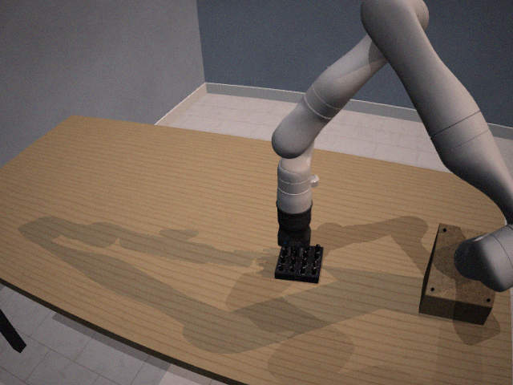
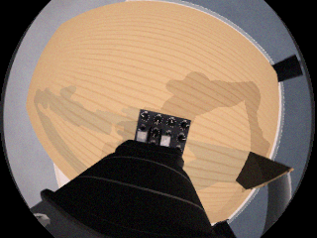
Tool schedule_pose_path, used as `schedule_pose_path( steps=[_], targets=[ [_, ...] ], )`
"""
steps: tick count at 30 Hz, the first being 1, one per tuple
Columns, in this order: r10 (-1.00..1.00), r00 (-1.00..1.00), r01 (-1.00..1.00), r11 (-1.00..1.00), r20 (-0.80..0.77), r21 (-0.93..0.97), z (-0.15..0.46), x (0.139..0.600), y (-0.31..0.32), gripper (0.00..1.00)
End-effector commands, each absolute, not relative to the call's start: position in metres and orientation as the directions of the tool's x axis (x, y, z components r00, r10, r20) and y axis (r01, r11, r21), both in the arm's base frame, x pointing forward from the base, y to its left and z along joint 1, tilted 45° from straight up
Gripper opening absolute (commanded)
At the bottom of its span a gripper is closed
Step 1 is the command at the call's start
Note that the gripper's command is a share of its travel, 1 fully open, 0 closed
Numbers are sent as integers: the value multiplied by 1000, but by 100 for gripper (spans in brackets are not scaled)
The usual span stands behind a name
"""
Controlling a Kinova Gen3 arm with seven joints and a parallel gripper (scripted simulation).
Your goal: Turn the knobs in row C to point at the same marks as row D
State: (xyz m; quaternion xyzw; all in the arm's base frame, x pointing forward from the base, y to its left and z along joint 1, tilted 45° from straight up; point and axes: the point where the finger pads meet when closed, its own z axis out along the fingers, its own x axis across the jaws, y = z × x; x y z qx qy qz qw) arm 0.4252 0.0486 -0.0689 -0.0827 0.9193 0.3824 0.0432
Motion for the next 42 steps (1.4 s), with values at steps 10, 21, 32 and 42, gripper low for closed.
schedule_pose_path(
  steps=[10, 21, 32, 42],
  targets=[
    [-117, -983, -185, 695, -144, 695, -57, 426, 36, 46],
    [-117, -983, -185, 695, -144, 695, -42, 425, 21, 46],
    [-117, -983, -185, 695, -144, 695, -42, 425, 21, 46],
    [-105, -986, -164, 697, -128, 698, -42, 424, 21, 46]
  ],
)
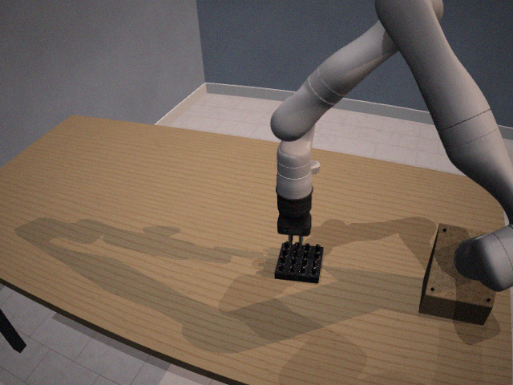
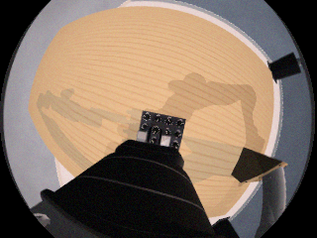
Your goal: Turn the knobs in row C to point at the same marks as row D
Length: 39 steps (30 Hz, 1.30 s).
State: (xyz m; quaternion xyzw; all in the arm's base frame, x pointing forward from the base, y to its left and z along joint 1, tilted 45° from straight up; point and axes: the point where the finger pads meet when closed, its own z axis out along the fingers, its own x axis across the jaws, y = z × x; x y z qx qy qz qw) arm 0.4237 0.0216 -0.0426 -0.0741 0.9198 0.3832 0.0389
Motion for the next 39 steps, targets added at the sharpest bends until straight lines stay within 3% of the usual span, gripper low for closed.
schedule_pose_path(
  steps=[1, 8, 20, 31, 39],
  targets=[
    [-105, -986, -164, 697, -128, 698, -42, 424, 21, 46],
    [-31, -999, -48, 703, -38, 709, -45, 420, 20, 46],
    [212, -946, 323, 669, 244, 670, -48, 408, 17, 46],
    [537, -617, 786, 448, 575, 425, -44, 403, 13, 46],
    [648, -362, 932, 265, 670, 246, -39, 407, 11, 46]
  ],
)
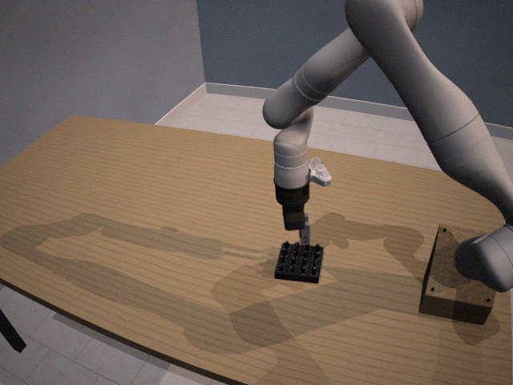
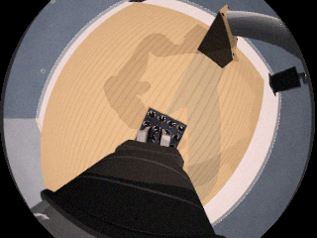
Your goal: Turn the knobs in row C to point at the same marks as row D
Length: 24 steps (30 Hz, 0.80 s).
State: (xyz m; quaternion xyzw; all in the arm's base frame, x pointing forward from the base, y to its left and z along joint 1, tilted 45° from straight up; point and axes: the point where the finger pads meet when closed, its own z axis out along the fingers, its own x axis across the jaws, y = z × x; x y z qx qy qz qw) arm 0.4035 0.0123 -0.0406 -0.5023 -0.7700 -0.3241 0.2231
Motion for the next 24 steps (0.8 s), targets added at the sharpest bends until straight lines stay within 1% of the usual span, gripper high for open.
schedule_pose_path(
  steps=[1, 6, 11, 19, 24],
  targets=[
    [660, -320, 947, 235, 680, 218, -38, 408, 10, 46],
    [695, -138, 990, 98, 706, 97, -34, 415, 9, 46],
    [704, -11, 1000, 1, 710, 15, -30, 420, 8, 46],
    [703, 63, 998, -56, 709, -32, -28, 424, 7, 46],
    [702, 75, 997, -66, 708, -40, -28, 425, 7, 46]
  ],
)
